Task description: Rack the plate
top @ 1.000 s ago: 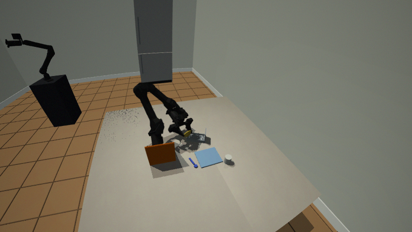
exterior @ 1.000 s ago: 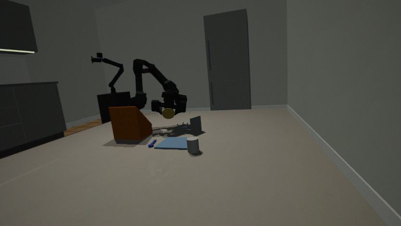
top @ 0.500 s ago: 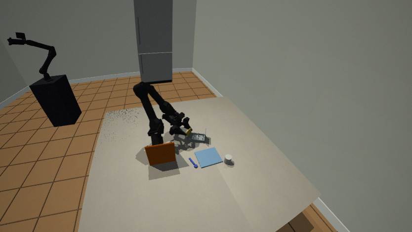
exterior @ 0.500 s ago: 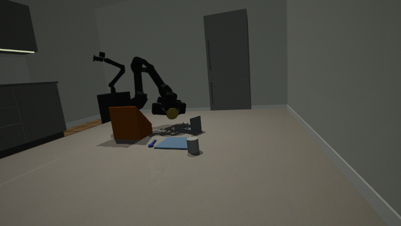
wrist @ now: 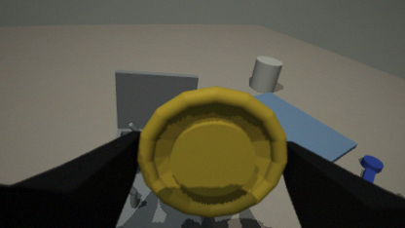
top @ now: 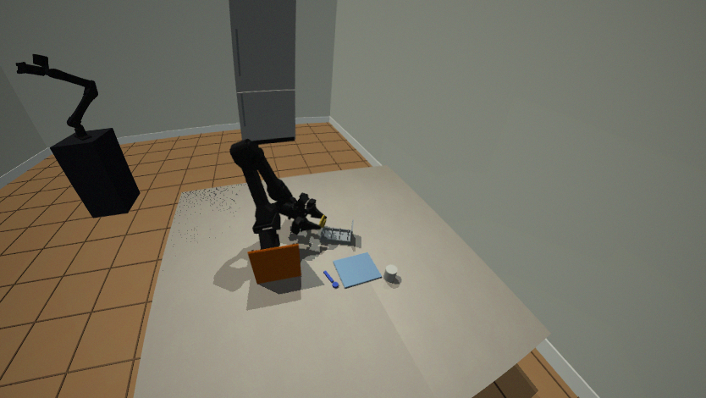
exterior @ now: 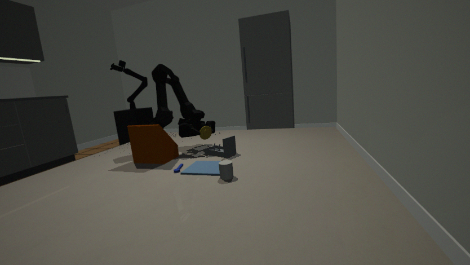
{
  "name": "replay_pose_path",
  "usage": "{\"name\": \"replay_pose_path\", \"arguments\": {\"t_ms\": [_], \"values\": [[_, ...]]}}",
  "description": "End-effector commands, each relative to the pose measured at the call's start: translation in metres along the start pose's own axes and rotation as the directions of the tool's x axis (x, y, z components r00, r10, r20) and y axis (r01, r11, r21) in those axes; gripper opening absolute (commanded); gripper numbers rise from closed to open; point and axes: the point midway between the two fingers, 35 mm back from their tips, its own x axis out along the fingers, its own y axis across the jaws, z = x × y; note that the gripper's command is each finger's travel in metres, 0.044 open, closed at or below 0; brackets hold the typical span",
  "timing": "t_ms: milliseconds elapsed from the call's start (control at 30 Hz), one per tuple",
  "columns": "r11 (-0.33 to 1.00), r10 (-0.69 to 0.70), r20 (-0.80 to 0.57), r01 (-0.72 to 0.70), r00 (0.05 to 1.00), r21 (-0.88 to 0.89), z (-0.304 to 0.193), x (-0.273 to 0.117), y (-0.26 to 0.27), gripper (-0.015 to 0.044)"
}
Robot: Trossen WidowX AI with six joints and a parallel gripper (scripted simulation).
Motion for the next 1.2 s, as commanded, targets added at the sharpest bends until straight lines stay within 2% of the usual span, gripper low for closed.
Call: {"name": "replay_pose_path", "arguments": {"t_ms": [0,233,1167], "values": [[0.997,0.074,0.031,-0.075,0.997,0.013,-0.001,-0.005,0.002,0.0000],[0.981,0.186,0.067,-0.189,0.980,0.037,-0.002,-0.016,0.008,0.0000],[0.979,0.193,0.066,-0.197,0.979,0.054,-0.030,0.007,0.017,0.0000]]}}
